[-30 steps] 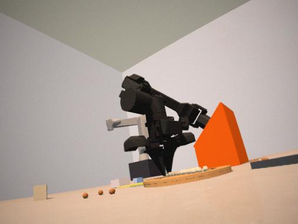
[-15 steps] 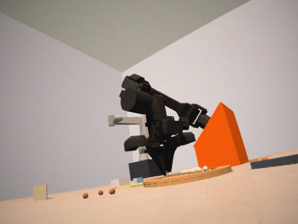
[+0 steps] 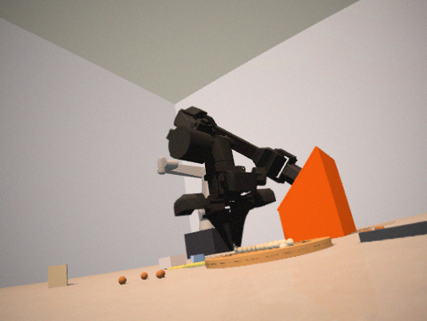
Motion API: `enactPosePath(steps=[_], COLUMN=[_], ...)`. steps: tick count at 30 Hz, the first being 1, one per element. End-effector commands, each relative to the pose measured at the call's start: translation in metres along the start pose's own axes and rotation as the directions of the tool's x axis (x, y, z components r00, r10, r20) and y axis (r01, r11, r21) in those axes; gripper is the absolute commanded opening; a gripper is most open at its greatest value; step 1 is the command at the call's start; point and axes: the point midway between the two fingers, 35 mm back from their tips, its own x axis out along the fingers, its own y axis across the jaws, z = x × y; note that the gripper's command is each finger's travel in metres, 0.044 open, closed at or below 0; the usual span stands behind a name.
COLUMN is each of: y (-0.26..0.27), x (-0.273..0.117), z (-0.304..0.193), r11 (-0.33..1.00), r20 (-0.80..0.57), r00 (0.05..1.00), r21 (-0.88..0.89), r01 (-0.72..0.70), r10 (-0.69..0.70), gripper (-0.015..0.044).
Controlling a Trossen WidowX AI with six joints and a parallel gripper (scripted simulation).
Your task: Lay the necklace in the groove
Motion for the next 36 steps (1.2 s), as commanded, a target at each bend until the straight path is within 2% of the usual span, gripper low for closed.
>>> enactPosePath(steps=[1,13,30,36], y=[-0.0047,-0.0047,-0.0048,-0.0047], x=[-0.0024,0.0054,0.0014,-0.0024], z=[-0.0018,-0.0018,-0.0026,-0.0026], r11=[1.000,1.000,1.000,1.000], r20=[0.005,0.004,0.002,0.005], r00=[1.000,1.000,1.000,1.000], r21=[0.001,0.001,0.001,0.001], r01=[0.006,0.006,0.006,0.006], r10=[-0.006,-0.006,-0.006,-0.006], gripper=[0.0000,0.0000,0.0440,0.0440])
